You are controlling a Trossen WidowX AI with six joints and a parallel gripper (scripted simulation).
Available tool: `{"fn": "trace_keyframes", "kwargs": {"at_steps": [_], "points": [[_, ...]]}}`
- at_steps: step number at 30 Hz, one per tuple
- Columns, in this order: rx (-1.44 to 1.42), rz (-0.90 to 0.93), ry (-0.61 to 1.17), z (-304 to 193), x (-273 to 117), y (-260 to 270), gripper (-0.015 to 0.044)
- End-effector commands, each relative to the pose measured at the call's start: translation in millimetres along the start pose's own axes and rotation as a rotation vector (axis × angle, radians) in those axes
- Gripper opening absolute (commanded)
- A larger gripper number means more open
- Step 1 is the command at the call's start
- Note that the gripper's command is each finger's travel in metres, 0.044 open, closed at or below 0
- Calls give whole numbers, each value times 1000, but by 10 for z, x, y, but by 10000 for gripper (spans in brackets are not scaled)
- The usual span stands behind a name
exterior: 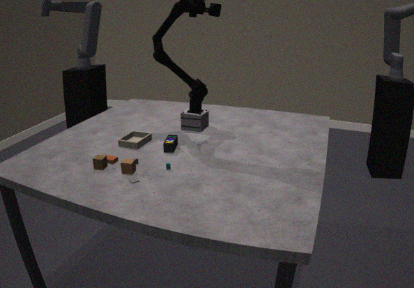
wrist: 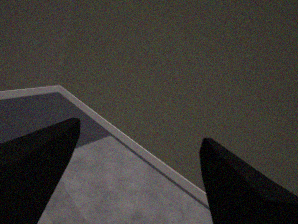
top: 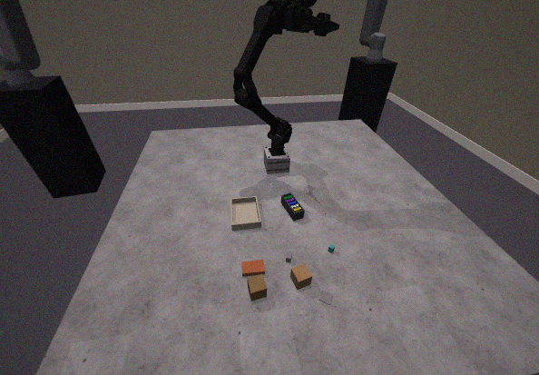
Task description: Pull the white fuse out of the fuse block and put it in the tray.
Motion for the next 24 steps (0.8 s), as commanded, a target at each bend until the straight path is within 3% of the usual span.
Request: {"fn": "trace_keyframes", "kwargs": {"at_steps": [1, 10, 17, 24], "points": [[-1, -2, 1, 3, -1, 19, 304], [-16, -94, 134, -137, 341, 904, 67], [61, -203, 357, -674, 1038, 1255, 62], [242, -361, 627, -1508, 1711, 1129, 62]]}}
Point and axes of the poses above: the point midway between the two fingers, 35 mm back from their tips, its own x axis out along the fingers, its own y axis across the jaws, z = x × y, the point moved 4 cm from there along -x, back along the fingers, and after that the axes turned 7 degrees about -x, right-handed, at the moved point
